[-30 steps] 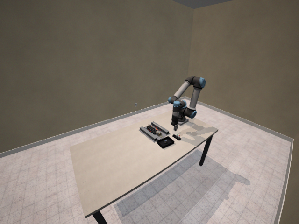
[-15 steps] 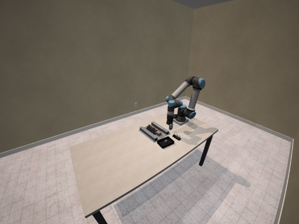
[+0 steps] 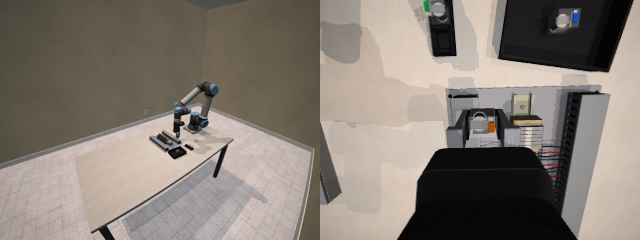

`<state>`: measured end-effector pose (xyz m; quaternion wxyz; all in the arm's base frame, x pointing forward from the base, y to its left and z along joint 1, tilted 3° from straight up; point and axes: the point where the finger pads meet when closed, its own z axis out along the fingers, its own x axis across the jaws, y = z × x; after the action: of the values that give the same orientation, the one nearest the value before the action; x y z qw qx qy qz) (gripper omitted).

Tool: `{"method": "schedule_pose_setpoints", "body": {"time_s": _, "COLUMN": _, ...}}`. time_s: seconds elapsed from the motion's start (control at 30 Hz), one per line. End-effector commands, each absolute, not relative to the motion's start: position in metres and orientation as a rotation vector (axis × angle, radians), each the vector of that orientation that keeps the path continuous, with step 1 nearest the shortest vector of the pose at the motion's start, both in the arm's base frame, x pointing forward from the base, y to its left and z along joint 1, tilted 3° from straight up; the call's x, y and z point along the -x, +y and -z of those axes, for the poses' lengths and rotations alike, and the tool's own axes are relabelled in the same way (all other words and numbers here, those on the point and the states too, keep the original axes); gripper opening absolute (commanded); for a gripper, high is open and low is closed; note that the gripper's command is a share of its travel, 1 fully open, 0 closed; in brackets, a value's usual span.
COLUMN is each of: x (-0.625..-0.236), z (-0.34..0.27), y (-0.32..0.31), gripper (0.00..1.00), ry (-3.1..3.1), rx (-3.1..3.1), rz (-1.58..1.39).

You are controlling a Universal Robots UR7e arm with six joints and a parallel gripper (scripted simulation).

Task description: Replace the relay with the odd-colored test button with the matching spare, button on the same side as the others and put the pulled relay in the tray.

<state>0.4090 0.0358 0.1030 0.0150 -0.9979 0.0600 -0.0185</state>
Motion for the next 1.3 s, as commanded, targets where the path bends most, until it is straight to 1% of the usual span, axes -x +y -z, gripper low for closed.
{"method": "schedule_pose_setpoints", "body": {"time_s": 0.0, "x": -0.412, "z": -0.103, "y": 0.033, "gripper": 0.00, "ry": 0.183, "rx": 3.104, "rz": 0.059}}
{"method": "schedule_pose_setpoints", "body": {"time_s": 0.13, "x": -0.412, "z": -0.103, "y": 0.033, "gripper": 0.00, "ry": 0.183, "rx": 3.104, "rz": 0.059}}
{"method": "schedule_pose_setpoints", "body": {"time_s": 0.3, "x": -0.436, "z": -0.101, "y": -0.022, "gripper": 0.00, "ry": 0.183, "rx": 3.104, "rz": 0.059}}
{"method": "schedule_pose_setpoints", "body": {"time_s": 0.7, "x": -0.436, "z": -0.101, "y": -0.022, "gripper": 0.00, "ry": 0.183, "rx": 3.104, "rz": 0.059}}
{"method": "schedule_pose_setpoints", "body": {"time_s": 0.87, "x": -0.460, "z": -0.099, "y": -0.076, "gripper": 0.00, "ry": 0.183, "rx": 3.104, "rz": 0.059}}
{"method": "schedule_pose_setpoints", "body": {"time_s": 1.27, "x": -0.460, "z": -0.099, "y": -0.076, "gripper": 0.00, "ry": 0.183, "rx": 3.104, "rz": 0.059}}
